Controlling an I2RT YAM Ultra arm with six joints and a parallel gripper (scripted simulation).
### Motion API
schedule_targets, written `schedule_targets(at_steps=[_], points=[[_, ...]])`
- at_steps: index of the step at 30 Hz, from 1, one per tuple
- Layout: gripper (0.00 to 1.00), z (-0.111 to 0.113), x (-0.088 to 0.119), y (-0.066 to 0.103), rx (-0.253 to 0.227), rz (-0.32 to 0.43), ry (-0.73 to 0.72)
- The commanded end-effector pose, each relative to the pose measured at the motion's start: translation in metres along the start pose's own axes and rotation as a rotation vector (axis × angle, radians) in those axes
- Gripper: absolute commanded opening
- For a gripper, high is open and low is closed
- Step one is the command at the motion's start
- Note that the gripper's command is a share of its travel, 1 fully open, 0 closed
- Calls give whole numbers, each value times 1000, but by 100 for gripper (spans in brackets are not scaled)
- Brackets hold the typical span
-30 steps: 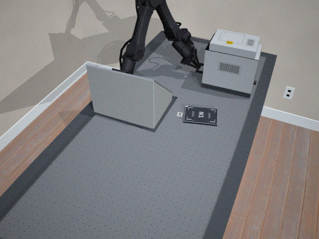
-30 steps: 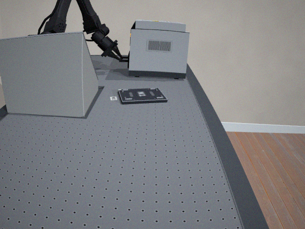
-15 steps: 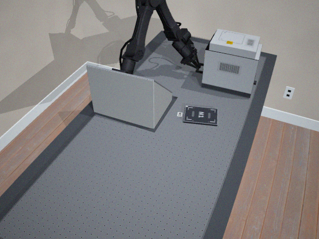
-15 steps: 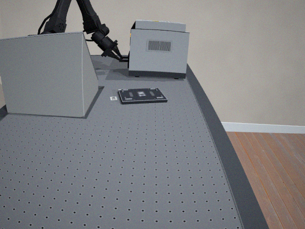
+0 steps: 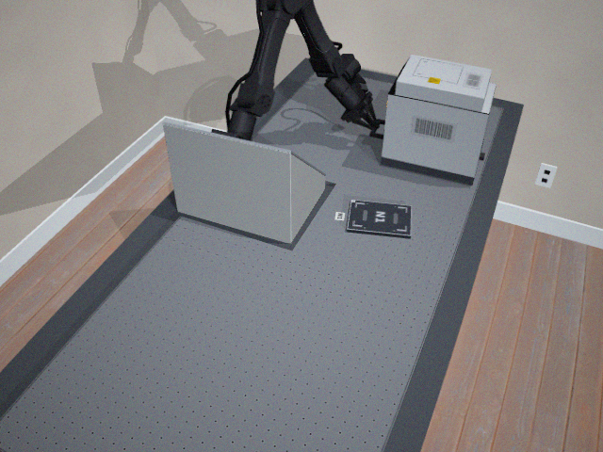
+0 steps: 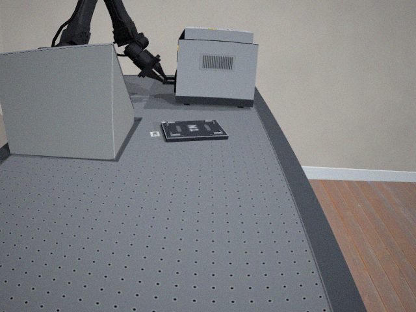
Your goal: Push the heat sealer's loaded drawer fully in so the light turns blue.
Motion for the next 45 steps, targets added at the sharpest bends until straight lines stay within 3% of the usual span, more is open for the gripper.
schedule_targets(at_steps=[1,6,43,44,45], points=[[0,-9,7,-15,61,25,-34],[0,2,12,-10,51,37,-22],[0,-1,10,-10,56,34,-28],[30,-1,10,-10,56,34,-28],[30,-1,10,-10,56,34,-28]])
Point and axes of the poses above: the point where the finger pads meet when closed, its own y axis back along the fingers, its own z axis across the jaws, x = y × z, the point moved 6 cm from there along y, back along the fingers, and after that the axes turned 10 degrees about y, right-handed, at the moved point
